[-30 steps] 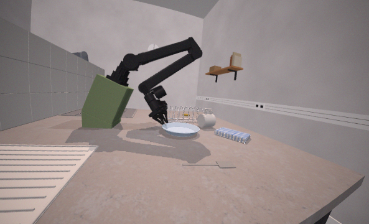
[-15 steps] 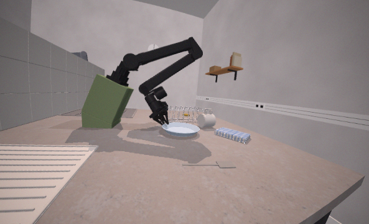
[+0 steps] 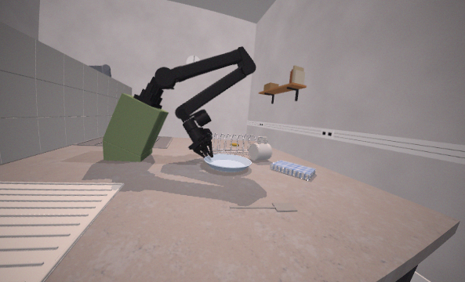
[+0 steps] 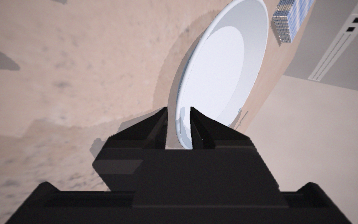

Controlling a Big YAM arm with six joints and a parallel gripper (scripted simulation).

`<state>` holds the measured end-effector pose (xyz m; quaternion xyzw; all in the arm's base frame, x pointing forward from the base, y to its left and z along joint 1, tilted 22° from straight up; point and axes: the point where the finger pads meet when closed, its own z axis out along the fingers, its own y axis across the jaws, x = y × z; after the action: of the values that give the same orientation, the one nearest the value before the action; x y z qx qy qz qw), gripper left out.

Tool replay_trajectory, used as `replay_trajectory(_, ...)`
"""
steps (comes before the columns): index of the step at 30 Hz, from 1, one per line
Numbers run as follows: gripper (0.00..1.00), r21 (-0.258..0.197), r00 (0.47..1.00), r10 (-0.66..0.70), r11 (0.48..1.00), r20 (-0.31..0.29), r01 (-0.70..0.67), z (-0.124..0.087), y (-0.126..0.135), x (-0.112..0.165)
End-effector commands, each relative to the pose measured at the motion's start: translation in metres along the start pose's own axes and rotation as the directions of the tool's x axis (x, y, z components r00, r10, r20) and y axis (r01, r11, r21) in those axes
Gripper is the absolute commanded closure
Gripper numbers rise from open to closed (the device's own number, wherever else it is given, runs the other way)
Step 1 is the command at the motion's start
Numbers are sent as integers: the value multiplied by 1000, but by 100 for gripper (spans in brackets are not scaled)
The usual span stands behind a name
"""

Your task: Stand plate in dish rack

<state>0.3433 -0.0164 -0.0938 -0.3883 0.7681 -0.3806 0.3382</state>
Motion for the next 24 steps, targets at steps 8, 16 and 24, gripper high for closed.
replay_trajectory(8, 74, -16, 1000, -16, 1000, -12, 16, 3, 6, 5)
replay_trajectory(16, 74, -15, 1000, -15, 1000, -11, 15, 3, 5, 4)
replay_trajectory(24, 74, -15, 1000, -15, 1000, -11, 15, 3, 5, 5)
